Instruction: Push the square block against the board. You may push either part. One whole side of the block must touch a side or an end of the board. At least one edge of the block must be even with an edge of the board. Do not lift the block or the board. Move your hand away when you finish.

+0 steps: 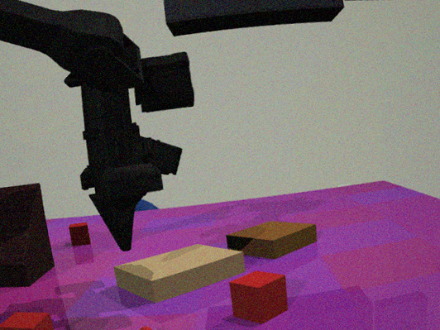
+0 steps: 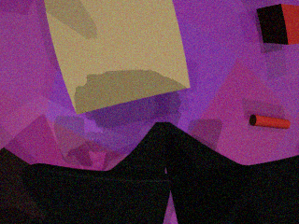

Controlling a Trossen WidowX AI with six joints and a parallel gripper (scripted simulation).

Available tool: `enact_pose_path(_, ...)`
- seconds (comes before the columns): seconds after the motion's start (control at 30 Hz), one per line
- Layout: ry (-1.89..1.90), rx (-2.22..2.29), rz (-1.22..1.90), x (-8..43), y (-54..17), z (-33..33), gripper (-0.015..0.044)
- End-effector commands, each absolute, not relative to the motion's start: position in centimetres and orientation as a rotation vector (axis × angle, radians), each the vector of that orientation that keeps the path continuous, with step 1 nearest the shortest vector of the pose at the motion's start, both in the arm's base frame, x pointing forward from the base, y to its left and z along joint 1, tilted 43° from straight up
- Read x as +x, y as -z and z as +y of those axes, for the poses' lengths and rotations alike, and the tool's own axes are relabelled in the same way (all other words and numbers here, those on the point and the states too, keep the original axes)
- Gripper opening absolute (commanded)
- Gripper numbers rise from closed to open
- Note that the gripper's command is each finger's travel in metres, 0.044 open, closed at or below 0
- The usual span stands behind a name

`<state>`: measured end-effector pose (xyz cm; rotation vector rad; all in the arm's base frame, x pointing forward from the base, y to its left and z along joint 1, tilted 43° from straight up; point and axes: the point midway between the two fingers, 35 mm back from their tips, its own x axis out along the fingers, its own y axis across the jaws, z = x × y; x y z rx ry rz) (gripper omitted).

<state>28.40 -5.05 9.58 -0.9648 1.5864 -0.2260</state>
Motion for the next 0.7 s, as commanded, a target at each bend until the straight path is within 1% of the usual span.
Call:
enact_pose_path(0.0, 0.11, -1.069, 1.623, 27.0, -9.2, -5.1, 0.0)
enact_pose_path(0.13, 0.017, -1.155, 1.646, 25.8, -8.9, -5.1, 0.0)
enact_pose_path(0.33, 0.012, -1.159, 1.647, 25.8, -8.7, -5.3, 0.0)
enact_pose_path(0.5, 0.015, -1.161, 1.647, 26.0, -5.1, -8.8, 0.0)
enact_pose_path(0.67, 0.016, -1.162, 1.647, 26.0, -5.0, -8.9, 0.0)
